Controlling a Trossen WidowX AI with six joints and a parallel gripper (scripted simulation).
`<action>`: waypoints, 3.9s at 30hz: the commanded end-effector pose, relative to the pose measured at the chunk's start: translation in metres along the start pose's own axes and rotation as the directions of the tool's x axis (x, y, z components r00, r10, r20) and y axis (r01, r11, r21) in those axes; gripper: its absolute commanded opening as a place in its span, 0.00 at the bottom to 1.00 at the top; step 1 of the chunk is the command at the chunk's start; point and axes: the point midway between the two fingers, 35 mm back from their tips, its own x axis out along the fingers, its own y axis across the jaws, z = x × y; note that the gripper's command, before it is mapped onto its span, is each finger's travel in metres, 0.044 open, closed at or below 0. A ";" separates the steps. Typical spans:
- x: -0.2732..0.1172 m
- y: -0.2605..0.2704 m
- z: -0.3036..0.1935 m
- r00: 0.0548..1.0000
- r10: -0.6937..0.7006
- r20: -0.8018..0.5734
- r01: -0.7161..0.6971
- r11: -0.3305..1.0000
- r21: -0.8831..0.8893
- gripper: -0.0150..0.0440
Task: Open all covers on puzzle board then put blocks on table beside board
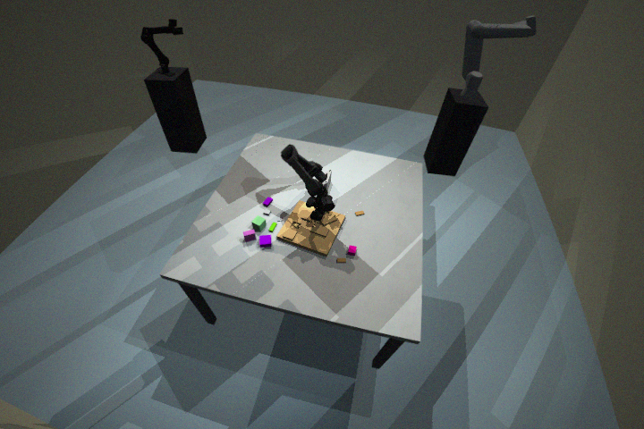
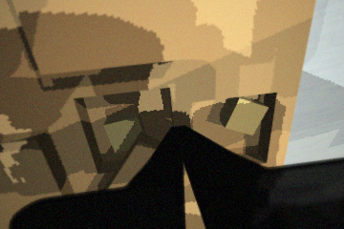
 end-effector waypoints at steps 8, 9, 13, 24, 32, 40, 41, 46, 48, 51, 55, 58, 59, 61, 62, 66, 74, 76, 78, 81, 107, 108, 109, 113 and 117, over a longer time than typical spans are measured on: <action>0.000 0.013 -0.006 1.000 0.003 0.005 -0.003 1.000 -0.004 0.25; 0.000 0.013 -0.007 1.000 0.003 0.005 -0.003 1.000 -0.004 0.25; 0.000 0.016 -0.009 1.000 0.003 0.005 -0.003 1.000 -0.004 0.25; 0.000 0.027 -0.019 1.000 0.004 0.004 -0.004 1.000 -0.004 0.25; 0.000 0.031 -0.024 1.000 0.004 0.004 -0.004 1.000 -0.003 0.25; 0.000 0.037 -0.033 1.000 0.005 0.003 -0.005 1.000 -0.003 0.25; 0.000 0.038 -0.034 1.000 0.005 0.003 -0.005 1.000 -0.003 0.25; -0.001 0.040 -0.037 1.000 0.005 0.003 -0.005 1.000 -0.003 0.25; -0.003 0.040 -0.037 1.000 0.005 0.003 -0.005 1.000 -0.003 0.25; -0.007 0.041 -0.038 1.000 0.005 0.002 -0.005 1.000 -0.003 0.25; -0.012 0.041 -0.038 1.000 0.005 0.002 -0.005 1.000 -0.003 0.25; -0.016 0.042 -0.039 1.000 0.005 0.002 -0.005 1.000 -0.003 0.25; -0.017 0.042 -0.039 1.000 0.005 0.002 -0.005 1.000 -0.003 0.25; -0.020 0.042 -0.039 1.000 0.005 0.001 -0.005 1.000 -0.003 0.25; -0.021 0.042 -0.039 1.000 0.005 0.001 -0.005 1.000 -0.003 0.25; -0.026 0.042 -0.039 1.000 0.004 0.001 -0.004 1.000 -0.003 0.25; -0.037 0.042 -0.040 1.000 0.004 0.001 -0.004 1.000 -0.003 0.25; -0.039 0.042 -0.040 1.000 0.004 0.001 -0.004 1.000 -0.003 0.25; -0.042 0.042 -0.040 1.000 0.004 0.001 -0.004 1.000 -0.003 0.25; -0.046 0.042 -0.040 1.000 0.004 0.001 -0.004 1.000 -0.003 0.25; -0.059 0.063 -0.064 1.000 0.005 0.000 -0.005 1.000 -0.002 0.25; -0.059 0.063 -0.064 1.000 0.005 0.000 -0.005 1.000 -0.002 0.25; -0.059 0.063 -0.064 1.000 0.005 0.000 -0.005 1.000 -0.002 0.25; -0.059 0.063 -0.064 1.000 0.005 0.000 -0.005 1.000 -0.002 0.25; -0.059 0.063 -0.064 1.000 0.005 0.000 -0.005 1.000 -0.002 0.25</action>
